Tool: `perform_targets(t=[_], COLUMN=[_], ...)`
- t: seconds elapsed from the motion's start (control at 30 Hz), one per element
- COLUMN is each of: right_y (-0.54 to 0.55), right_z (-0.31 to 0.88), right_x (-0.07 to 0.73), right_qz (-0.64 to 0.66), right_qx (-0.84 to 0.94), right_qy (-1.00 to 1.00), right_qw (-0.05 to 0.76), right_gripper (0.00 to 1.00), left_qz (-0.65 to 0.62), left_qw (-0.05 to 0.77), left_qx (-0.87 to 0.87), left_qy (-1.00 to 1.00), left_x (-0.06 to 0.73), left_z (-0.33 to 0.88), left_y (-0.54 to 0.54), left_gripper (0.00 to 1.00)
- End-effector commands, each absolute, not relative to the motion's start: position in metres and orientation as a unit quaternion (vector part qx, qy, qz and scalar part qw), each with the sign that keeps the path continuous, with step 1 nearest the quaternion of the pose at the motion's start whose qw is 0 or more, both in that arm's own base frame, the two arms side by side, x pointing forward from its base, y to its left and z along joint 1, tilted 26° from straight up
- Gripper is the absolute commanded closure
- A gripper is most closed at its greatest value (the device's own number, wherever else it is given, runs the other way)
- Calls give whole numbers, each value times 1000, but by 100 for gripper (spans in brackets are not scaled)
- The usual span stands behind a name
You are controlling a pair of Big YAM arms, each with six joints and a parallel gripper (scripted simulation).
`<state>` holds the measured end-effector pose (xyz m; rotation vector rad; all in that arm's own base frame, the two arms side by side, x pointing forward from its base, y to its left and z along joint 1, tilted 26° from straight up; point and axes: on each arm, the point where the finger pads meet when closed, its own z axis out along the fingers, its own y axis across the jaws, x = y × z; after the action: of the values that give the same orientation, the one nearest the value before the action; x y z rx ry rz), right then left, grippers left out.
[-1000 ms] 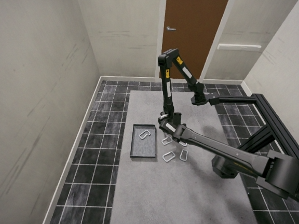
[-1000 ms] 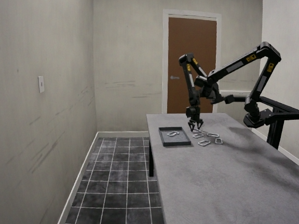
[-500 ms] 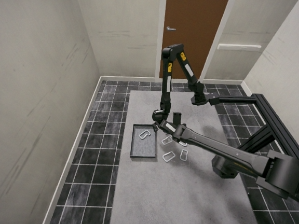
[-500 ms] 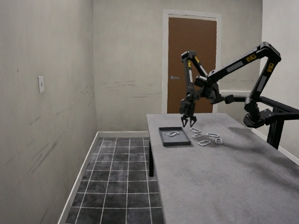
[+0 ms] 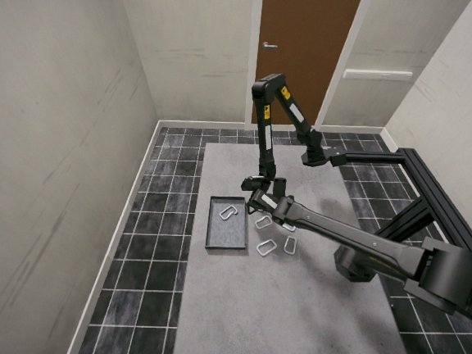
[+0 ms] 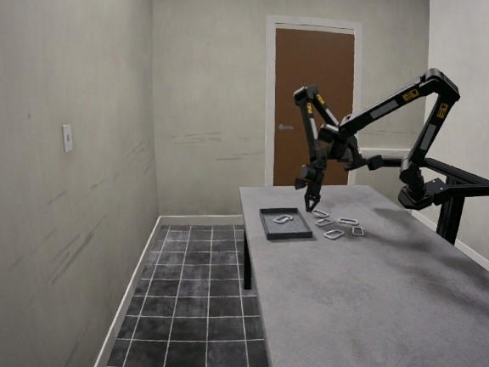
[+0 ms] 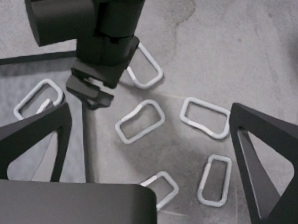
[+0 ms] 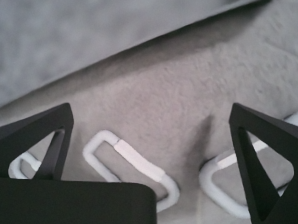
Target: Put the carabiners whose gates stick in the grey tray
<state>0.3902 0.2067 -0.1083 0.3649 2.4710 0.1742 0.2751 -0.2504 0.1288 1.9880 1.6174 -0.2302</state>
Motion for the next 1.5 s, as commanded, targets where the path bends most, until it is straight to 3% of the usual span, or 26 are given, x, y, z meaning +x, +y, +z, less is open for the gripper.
perform_targets(t=[0.0,0.63,1.47], right_y=[204,183,149], right_z=[-111,-113,-117], right_x=[392,364,319], right_qz=[53,-45,-83], right_qx=[24,-286,-342], right_qy=[940,862,840], right_qw=[337,416,413], right_gripper=[0,0,0], left_qz=[-80,-80,-80], left_qw=[297,297,297], left_qx=[745,745,745], left_qy=[592,592,592], left_x=[284,284,284], left_z=[145,145,145], left_y=[-257,-257,-257], left_gripper=[0,0,0])
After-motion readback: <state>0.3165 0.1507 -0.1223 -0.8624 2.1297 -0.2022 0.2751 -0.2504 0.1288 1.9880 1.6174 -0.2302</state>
